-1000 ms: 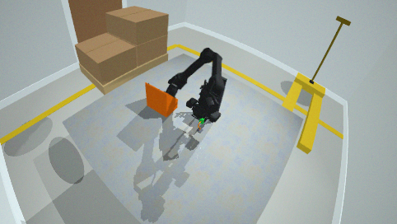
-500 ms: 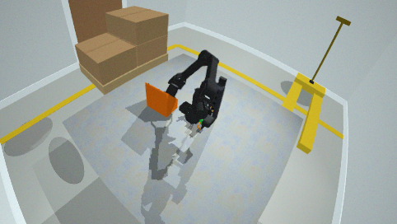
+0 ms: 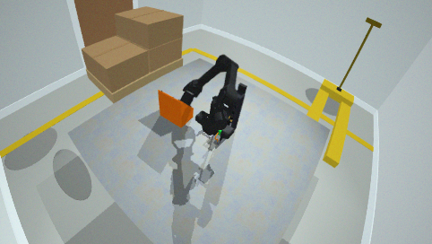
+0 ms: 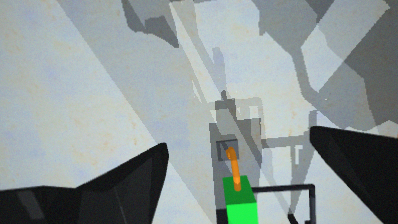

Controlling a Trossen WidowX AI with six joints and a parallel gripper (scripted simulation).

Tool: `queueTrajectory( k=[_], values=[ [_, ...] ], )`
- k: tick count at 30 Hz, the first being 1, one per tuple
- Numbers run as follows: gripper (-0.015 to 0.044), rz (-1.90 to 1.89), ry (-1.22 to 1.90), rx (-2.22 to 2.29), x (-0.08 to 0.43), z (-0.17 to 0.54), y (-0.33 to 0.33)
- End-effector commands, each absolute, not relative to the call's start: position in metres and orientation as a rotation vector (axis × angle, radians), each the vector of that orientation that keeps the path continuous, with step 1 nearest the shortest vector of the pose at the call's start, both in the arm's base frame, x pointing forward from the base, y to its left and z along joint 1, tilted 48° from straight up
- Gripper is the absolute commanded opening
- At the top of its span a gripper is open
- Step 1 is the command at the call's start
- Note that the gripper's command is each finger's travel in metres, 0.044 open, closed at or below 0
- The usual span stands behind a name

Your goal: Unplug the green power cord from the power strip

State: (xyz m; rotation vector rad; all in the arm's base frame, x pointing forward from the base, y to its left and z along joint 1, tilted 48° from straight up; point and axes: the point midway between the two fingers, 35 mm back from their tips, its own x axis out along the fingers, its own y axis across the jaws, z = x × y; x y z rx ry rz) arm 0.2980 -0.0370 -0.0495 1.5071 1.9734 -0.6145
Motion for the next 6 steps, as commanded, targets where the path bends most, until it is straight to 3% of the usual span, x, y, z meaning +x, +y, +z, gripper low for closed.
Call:
queueTrajectory(
  k=[1, 6],
  values=[
    [0.044, -0.614, 1.976, 1.501, 0.2975, -0.0496, -0.0375],
    [0.044, -0.614, 1.976, 1.501, 0.2975, -0.0496, -0.0375]
  ],
)
